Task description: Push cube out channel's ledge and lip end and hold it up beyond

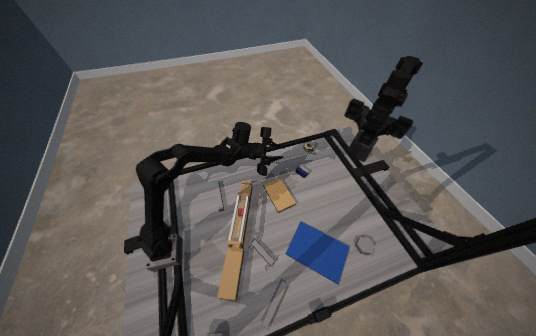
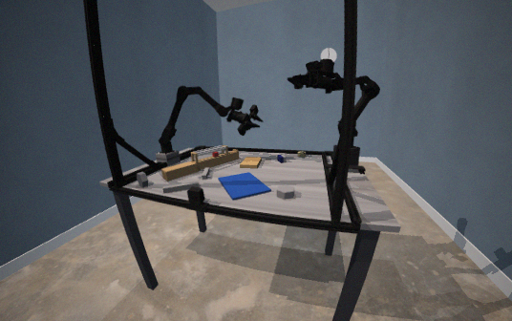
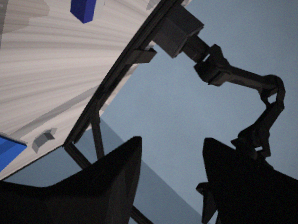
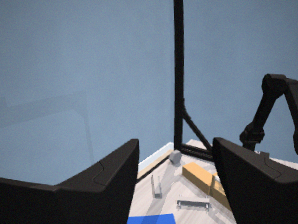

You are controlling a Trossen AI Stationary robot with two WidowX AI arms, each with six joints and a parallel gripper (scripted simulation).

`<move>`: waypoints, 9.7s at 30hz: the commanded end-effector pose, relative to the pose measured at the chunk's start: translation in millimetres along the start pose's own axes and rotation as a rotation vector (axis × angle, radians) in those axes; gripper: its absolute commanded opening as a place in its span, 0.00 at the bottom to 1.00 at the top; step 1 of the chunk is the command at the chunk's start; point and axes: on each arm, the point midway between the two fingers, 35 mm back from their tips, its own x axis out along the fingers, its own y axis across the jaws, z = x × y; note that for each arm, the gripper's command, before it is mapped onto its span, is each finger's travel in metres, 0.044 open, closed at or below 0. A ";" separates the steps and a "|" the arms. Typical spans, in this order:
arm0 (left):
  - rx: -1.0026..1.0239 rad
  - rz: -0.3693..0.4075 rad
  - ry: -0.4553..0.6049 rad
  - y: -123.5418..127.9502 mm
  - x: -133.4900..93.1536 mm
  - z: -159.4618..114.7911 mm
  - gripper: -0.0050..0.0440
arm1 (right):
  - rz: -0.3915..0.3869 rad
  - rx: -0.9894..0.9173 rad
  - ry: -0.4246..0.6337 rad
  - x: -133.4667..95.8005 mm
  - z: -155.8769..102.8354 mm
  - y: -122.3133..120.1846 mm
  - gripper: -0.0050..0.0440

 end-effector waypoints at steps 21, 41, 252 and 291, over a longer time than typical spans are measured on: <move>0.001 0.004 0.000 1.1 1.1 -0.9 0.51 | 0.000 0.000 0.000 -0.2 0.3 -0.7 0.73; 0.152 0.395 -0.041 122.8 74.9 -92.6 0.51 | -0.007 -0.013 0.017 -36.6 25.0 -54.2 0.92; 1.192 1.400 -0.016 419.4 -50.7 -284.8 0.18 | -0.955 0.113 0.398 147.1 -67.9 96.7 0.92; 0.909 1.335 -0.245 376.9 -153.7 -209.4 0.18 | -0.955 0.113 0.398 147.1 -67.9 96.7 0.92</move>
